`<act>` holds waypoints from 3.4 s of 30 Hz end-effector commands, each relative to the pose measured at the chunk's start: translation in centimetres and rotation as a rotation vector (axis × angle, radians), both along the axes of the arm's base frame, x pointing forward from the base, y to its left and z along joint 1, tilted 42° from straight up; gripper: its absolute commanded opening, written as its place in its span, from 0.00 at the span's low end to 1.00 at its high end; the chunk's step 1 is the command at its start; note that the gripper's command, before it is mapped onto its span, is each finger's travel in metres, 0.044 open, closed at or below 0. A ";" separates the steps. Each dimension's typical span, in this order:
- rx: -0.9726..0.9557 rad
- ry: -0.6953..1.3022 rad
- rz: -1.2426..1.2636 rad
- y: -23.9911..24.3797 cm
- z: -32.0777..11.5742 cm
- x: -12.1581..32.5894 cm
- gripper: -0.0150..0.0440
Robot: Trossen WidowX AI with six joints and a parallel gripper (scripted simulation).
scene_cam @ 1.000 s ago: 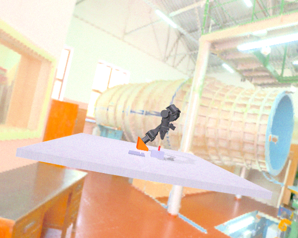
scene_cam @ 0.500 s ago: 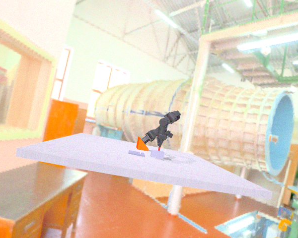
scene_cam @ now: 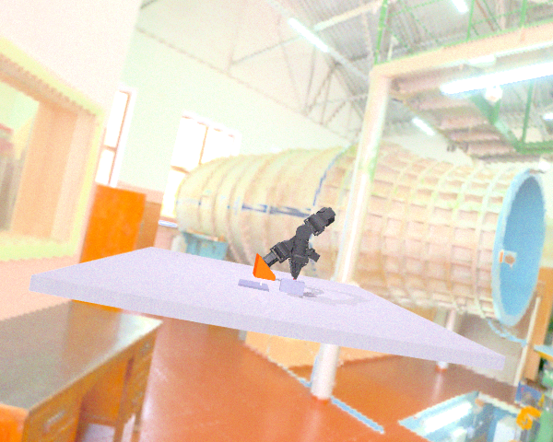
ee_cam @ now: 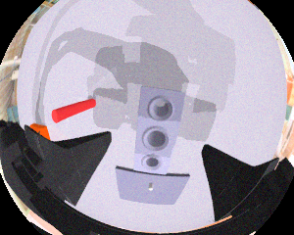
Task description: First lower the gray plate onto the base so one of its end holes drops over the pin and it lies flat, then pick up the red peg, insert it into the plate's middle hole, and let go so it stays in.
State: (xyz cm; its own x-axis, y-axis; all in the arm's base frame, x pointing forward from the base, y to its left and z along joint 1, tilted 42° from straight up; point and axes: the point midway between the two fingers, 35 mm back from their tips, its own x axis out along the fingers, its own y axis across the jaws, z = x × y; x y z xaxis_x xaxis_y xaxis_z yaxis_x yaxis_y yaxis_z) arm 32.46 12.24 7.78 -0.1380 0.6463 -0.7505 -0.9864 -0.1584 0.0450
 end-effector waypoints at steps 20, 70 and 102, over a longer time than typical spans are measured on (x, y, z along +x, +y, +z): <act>0.005 0.010 -0.003 2.5 -2.9 -0.7 1.00; -0.003 0.008 -0.004 -0.3 -0.2 0.4 0.25; 0.000 0.016 -0.009 -6.0 5.2 0.6 0.25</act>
State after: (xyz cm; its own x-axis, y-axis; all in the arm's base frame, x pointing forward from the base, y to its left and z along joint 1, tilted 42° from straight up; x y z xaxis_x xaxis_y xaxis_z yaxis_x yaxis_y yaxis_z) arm 32.80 6.70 13.18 -0.1504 0.6514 -0.7437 -0.9860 -0.1532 0.0652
